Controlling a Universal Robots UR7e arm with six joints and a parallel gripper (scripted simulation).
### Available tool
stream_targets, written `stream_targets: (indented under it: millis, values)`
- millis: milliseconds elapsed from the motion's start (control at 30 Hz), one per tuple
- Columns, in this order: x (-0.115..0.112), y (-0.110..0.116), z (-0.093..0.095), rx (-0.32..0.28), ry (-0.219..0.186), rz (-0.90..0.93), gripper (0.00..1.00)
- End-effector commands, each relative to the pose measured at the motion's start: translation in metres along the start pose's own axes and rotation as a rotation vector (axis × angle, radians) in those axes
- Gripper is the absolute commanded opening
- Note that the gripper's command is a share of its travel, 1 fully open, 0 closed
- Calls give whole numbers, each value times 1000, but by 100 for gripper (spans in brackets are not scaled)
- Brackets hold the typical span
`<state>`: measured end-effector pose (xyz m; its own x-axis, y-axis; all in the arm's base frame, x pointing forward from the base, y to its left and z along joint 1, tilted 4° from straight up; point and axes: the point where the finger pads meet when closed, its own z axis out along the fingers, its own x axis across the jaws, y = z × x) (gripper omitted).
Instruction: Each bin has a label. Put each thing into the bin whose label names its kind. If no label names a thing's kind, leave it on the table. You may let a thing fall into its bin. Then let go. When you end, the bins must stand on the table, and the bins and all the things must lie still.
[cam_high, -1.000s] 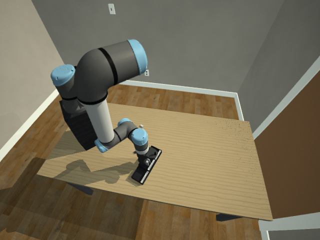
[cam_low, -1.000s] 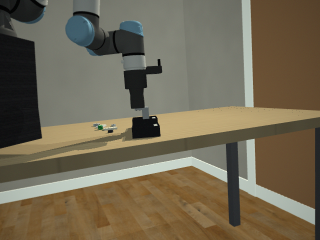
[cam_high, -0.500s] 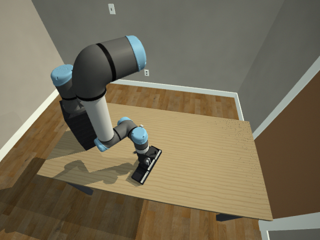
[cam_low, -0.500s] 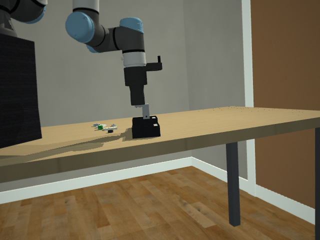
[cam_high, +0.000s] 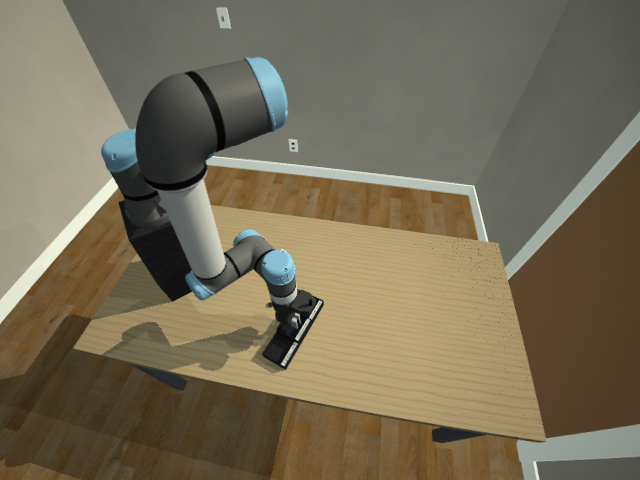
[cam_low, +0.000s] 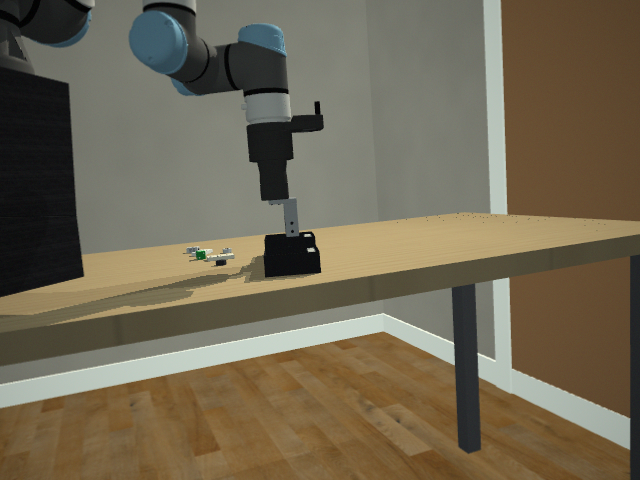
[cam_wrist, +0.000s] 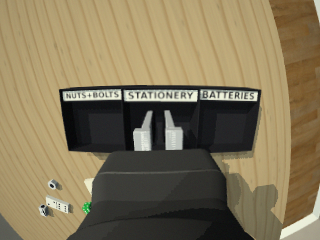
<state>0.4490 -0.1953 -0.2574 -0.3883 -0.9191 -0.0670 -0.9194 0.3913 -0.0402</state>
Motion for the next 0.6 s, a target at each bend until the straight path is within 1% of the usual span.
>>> stream_targets:
  millis: [0, 67, 133, 200, 500, 567]
  values:
    - [1, 1, -19, -2, 0, 2, 31]
    - [1, 1, -27, -2, 0, 2, 31]
    - [1, 1, -27, -2, 0, 2, 31]
    - [1, 1, -32, -2, 0, 2, 31]
    - [0, 1, -32, -1, 0, 1, 31]
    - [-11, 0, -32, -1, 0, -1, 31]
